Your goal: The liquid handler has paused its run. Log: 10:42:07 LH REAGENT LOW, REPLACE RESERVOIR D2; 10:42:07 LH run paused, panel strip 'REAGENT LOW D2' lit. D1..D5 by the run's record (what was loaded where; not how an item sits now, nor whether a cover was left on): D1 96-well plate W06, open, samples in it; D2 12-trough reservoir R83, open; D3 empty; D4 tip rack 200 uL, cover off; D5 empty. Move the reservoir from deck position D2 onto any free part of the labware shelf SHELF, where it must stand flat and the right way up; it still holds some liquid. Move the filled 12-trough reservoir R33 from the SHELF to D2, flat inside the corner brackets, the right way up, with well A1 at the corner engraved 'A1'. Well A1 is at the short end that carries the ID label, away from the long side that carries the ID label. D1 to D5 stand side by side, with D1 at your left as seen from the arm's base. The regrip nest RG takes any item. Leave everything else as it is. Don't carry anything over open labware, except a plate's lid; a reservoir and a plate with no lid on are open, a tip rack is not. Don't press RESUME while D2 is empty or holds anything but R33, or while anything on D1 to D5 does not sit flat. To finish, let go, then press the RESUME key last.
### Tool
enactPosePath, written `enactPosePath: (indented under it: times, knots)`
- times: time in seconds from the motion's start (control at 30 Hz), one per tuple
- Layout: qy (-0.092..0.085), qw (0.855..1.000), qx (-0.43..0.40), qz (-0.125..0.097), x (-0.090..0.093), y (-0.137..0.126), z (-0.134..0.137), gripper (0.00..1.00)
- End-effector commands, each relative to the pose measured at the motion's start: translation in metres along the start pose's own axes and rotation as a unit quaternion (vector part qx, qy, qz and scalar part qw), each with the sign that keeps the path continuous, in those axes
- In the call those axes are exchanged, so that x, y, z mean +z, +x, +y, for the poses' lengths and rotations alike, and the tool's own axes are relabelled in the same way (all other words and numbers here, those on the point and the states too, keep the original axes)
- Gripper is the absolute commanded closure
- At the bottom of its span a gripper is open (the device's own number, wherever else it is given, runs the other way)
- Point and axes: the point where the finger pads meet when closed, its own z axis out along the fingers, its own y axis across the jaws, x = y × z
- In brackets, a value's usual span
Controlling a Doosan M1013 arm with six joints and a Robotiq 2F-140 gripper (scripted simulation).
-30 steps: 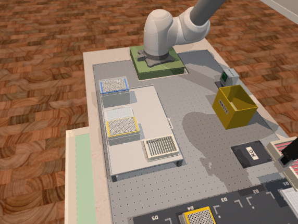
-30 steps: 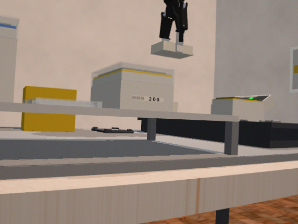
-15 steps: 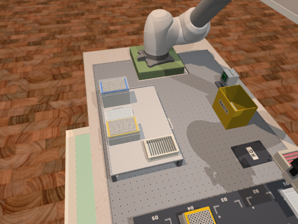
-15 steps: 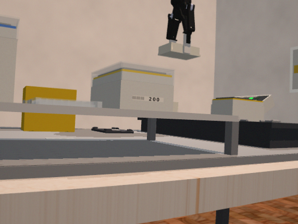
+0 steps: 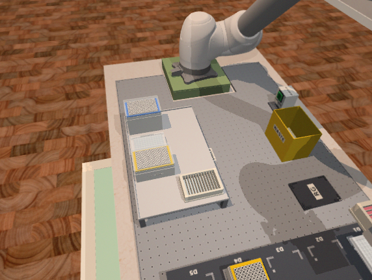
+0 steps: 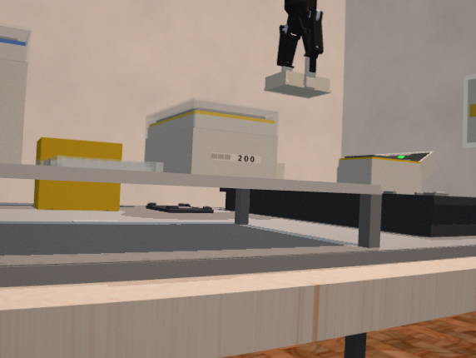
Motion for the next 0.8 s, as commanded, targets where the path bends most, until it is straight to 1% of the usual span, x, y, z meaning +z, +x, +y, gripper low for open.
enactPosePath:
  times: [0.0,0.1,0.77]
  knots:
    - [0.0,1.0,0.0,0.0,-0.0004,0.0041,-0.0002,1.0]
    - [0.0,1.0,0.0,0.0,-0.0004,0.0096,-0.0002,1.0]
    - [0.0,1.0,0.0,0.0,-0.0004,0.0097,-0.0002,1.0]
